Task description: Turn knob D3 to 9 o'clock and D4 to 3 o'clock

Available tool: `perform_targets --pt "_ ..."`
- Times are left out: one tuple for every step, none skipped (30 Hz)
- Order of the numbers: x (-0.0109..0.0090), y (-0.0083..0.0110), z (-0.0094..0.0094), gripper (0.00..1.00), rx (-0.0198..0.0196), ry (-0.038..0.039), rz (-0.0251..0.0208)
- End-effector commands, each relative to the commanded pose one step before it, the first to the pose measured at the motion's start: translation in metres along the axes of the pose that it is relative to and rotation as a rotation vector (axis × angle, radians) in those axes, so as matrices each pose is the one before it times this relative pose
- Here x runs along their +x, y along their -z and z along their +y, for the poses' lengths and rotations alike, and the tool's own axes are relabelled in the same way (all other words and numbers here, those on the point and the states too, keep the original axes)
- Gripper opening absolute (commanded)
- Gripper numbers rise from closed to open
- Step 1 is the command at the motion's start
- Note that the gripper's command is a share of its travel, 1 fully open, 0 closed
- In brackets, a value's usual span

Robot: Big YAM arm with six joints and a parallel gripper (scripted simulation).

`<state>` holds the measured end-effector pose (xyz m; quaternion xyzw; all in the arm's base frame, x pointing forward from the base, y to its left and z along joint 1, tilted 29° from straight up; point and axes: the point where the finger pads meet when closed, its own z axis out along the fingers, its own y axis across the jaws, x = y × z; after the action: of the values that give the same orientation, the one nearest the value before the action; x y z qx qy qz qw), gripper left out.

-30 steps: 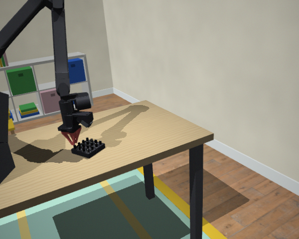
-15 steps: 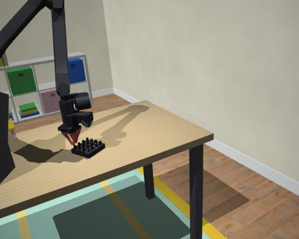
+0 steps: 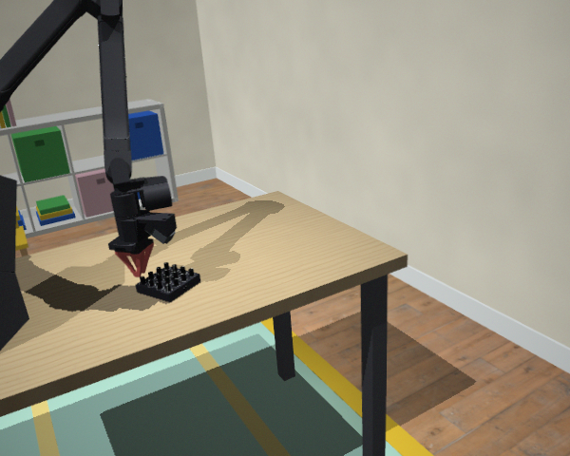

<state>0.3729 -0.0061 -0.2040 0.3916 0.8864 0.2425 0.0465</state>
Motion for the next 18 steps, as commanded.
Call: perform_targets --pt "0.00295 0.00250 0.00006 0.19 -0.00103 -0.00588 -0.00690" --pt "0.00000 0.00000 0.00000 0.19 0.00000 0.00000 0.00000" --pt "0.00000 0.00000 0.00000 0.19 0.00000 0.00000 0.00000" --pt "-0.00223 -0.00024 0.00163 0.19 -0.00254 0.00210 -0.00319" --pt "-0.00002 0.00000 0.00001 0.19 -0.00002 0.00002 -0.00003" --pt "0.00000 0.00000 0.00000 0.19 0.00000 0.00000 0.00000" --pt "0.00000 0.00000 0.00000 0.19 0.00000 0.00000 0.00000" --pt "0.00000 0.00000 0.00000 0.19 0.00000 0.00000 0.00000" --pt "0.00000 0.00000 0.00000 0.19 0.00000 0.00000 0.00000" --pt "0.00000 0.00000 0.00000 0.19 0.00000 0.00000 0.00000" --pt "0.00000 0.00000 0.00000 0.19 0.00000 0.00000 0.00000" --pt "0.00000 0.00000 0.00000 0.19 0.00000 0.00000 0.00000" --pt "0.00000 0.00000 0.00000 0.19 0.00000 0.00000 0.00000" --pt "0.00000 0.00000 0.00000 0.19 0.00000 0.00000 0.00000" --pt "0.00000 0.00000 0.00000 0.19 0.00000 0.00000 0.00000" --pt "0.00000 0.00000 0.00000 0.19 0.00000 0.00000 0.00000" --pt "0.00000 0.00000 0.00000 0.19 0.00000 0.00000 0.00000" --pt "0.00000 0.00000 0.00000 0.19 0.00000 0.00000 0.00000"
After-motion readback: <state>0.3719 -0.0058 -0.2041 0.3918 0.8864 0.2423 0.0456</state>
